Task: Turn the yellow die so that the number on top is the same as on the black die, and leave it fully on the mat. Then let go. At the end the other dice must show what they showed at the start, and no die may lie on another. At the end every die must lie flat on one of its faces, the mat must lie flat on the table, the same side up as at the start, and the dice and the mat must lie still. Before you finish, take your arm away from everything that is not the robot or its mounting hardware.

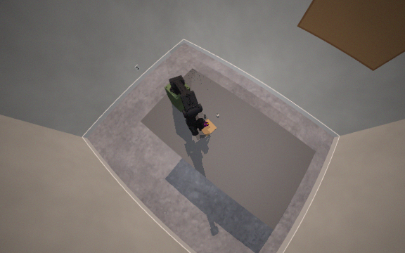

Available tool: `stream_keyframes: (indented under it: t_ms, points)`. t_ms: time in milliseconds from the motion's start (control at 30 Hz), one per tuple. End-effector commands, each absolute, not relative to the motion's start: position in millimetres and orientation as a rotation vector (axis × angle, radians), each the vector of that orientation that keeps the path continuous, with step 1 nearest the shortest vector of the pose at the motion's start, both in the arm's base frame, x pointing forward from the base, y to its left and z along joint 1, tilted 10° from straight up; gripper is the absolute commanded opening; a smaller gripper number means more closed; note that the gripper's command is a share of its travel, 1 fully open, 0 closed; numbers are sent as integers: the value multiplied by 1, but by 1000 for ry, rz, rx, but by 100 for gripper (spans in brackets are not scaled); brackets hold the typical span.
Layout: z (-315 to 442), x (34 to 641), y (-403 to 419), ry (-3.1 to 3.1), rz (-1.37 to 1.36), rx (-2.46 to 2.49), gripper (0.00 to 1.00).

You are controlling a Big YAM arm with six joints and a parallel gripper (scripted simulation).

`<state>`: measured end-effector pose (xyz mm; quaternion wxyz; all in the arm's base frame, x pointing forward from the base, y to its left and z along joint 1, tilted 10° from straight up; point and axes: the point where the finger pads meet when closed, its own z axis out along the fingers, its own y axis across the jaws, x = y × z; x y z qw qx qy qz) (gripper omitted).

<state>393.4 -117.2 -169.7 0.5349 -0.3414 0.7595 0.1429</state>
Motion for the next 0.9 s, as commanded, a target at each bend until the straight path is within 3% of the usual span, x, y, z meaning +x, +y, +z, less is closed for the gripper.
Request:
stream_keyframes:
  t_ms: [0,867]
  points:
    - [-156,404,-133,1786,292,-812,14]
    - [-240,411,-119,1800,338,-812,14]
